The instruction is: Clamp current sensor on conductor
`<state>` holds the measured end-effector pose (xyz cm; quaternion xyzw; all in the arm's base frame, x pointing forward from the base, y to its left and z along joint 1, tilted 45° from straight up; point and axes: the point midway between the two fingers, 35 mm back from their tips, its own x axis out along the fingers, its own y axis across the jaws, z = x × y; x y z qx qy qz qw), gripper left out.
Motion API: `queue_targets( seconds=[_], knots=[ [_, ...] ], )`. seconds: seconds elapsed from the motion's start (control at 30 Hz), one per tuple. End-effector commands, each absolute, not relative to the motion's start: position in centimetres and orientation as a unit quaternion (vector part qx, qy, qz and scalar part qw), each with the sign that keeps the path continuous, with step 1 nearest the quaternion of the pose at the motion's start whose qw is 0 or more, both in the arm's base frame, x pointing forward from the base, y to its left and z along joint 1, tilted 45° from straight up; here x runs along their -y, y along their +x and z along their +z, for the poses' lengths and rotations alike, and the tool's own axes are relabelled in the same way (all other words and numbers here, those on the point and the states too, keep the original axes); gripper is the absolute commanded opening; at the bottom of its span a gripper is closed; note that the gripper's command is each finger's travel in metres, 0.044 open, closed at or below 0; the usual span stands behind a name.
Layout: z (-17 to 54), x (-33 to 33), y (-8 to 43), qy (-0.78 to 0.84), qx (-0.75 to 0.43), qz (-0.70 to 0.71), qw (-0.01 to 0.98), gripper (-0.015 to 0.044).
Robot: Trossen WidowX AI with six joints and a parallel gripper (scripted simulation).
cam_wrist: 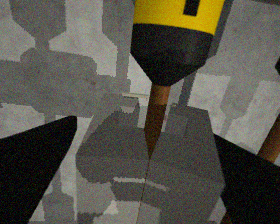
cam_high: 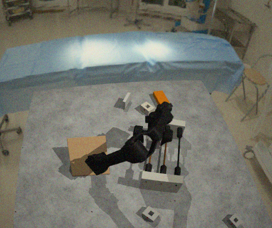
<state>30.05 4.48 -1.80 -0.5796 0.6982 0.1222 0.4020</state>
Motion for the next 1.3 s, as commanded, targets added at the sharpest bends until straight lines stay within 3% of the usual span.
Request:
queue_targets(
  seconds=[0.0,0.5,1.27],
  knots=[
    [-2.4,-3.89,29.74,-0.576,-0.704,0.127,0.396,0.044],
    [-2.47,-4.2,29.11,-0.534,-0.736,0.15,0.388,0.044],
    [-2.45,-4.09,29.19,-0.546,-0.728,0.145,0.388,0.0287]
  ],
)
